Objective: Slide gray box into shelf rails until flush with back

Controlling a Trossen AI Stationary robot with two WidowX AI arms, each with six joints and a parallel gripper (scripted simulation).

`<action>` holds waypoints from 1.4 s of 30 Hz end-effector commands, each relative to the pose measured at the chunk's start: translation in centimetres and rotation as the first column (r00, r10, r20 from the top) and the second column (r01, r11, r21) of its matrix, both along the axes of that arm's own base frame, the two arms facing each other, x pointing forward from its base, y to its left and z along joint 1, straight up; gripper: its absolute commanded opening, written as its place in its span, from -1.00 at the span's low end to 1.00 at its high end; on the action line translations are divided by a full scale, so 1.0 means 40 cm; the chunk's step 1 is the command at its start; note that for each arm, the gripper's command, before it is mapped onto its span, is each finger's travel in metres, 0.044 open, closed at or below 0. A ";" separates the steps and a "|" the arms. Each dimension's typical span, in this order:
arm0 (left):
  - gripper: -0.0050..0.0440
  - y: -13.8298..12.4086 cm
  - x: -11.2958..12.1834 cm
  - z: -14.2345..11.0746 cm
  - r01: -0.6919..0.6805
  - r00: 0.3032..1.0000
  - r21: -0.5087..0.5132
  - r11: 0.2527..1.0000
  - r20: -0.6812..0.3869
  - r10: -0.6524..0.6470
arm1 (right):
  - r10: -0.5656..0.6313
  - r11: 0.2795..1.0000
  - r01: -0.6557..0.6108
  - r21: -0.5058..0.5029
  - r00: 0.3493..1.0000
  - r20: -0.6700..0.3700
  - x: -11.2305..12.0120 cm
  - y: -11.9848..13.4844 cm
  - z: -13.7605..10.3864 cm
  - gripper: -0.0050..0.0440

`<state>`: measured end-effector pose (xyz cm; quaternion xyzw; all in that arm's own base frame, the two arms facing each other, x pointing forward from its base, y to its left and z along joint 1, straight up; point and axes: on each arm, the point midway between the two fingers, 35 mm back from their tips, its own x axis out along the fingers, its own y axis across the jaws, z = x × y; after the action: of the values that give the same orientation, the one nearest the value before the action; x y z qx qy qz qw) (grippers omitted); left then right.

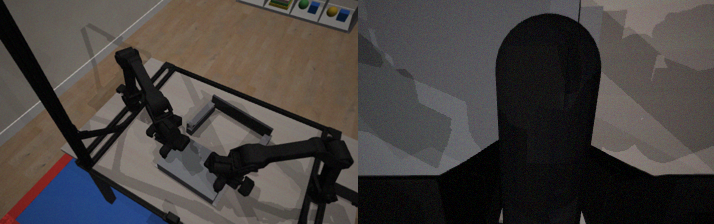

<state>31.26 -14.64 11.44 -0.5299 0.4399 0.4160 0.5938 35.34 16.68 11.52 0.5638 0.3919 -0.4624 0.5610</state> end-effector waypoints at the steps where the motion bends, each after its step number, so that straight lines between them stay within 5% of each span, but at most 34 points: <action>1: -0.80 -0.009 0.015 0.040 0.002 0.999 -0.019 1.000 0.032 -0.001 | 0.001 1.000 -0.002 0.020 1.000 0.028 0.013 0.009 0.038 -0.80; 21: -0.80 -0.002 0.015 0.095 0.002 0.999 -0.019 1.000 0.032 -0.001 | 0.001 1.000 -0.002 0.020 1.000 0.028 0.011 0.004 0.093 -0.80; 42: -0.80 0.122 0.044 0.193 0.049 0.998 -0.019 0.999 0.032 -0.049 | -0.046 0.999 0.046 0.020 0.999 0.028 -0.031 -0.073 0.191 -0.80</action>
<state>32.51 -10.48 17.36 -0.5142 0.4570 0.4035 0.6033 34.24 13.93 17.24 0.5709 0.3806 -0.4819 0.5449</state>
